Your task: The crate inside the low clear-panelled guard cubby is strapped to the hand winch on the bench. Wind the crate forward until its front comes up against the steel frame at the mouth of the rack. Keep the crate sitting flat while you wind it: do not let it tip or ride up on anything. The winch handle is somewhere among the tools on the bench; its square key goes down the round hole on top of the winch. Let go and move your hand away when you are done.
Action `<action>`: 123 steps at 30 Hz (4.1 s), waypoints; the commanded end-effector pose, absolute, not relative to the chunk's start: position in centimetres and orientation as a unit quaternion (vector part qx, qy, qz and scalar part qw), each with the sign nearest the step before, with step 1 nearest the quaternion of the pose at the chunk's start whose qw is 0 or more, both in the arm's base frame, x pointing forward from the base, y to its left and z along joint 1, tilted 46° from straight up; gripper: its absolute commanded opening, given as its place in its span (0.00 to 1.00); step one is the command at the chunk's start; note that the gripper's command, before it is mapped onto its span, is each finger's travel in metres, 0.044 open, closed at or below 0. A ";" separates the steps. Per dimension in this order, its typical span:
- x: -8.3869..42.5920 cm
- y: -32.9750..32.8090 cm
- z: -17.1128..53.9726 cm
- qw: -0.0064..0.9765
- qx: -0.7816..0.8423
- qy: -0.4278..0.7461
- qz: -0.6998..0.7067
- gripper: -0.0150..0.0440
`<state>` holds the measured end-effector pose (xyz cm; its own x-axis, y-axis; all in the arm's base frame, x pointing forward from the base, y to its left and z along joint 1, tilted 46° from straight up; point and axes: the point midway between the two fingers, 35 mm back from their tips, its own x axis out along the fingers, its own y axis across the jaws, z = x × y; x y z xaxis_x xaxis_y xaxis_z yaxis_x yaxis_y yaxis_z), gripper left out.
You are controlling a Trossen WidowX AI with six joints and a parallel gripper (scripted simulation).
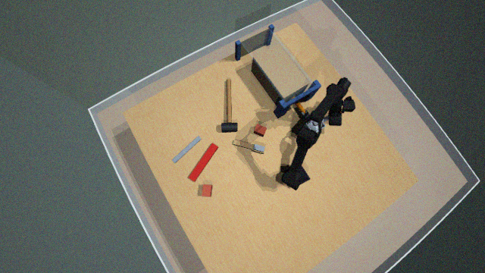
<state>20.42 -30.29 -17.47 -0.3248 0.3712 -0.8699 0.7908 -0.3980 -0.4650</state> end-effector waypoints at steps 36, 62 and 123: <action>26.9 -28.2 -16.5 0.181 0.570 0.521 -0.609 0.25; 29.1 -26.4 -15.0 0.180 0.570 0.522 -0.609 0.25; 30.9 -21.2 -10.2 0.179 0.571 0.523 -0.607 0.25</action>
<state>30.87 -22.69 -11.00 -0.2715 0.3555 -0.8944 0.8188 -0.4032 -0.4088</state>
